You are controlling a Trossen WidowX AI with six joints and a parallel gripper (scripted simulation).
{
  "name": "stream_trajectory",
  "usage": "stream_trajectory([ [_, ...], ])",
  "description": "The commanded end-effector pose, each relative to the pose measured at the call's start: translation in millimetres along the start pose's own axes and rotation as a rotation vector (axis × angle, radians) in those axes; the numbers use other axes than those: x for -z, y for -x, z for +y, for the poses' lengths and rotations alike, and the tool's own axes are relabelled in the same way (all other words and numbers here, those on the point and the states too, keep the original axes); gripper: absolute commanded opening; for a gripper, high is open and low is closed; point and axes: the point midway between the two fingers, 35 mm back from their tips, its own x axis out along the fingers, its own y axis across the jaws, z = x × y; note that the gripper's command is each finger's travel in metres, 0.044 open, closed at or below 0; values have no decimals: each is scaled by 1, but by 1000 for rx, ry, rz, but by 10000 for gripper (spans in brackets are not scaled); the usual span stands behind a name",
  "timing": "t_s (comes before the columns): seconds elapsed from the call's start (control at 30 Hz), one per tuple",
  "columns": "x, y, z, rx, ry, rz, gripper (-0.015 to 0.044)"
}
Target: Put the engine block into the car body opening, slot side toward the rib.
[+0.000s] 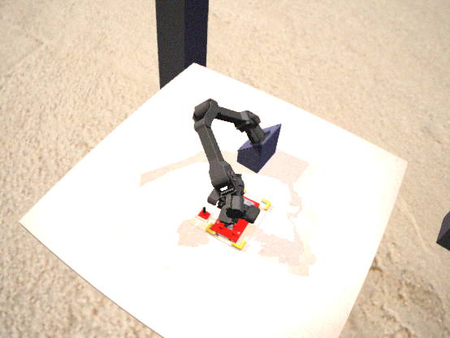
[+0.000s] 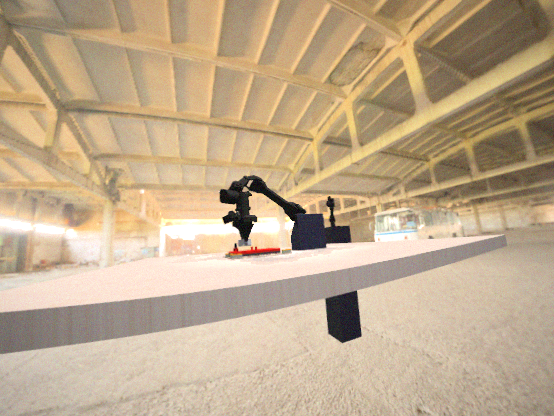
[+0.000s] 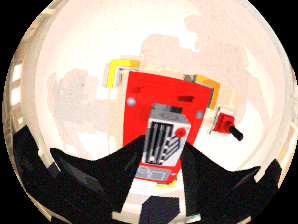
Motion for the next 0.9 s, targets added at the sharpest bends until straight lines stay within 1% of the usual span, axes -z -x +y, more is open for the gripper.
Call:
stream_trajectory([
  [0.0, -1, -1, -1, 5, 2, -4, 159],
  [0.27, -1, -3, -1, 5, -35, -4, 159],
  [0.87, -1, -6, -1, 5, -13, -4, 159],
])
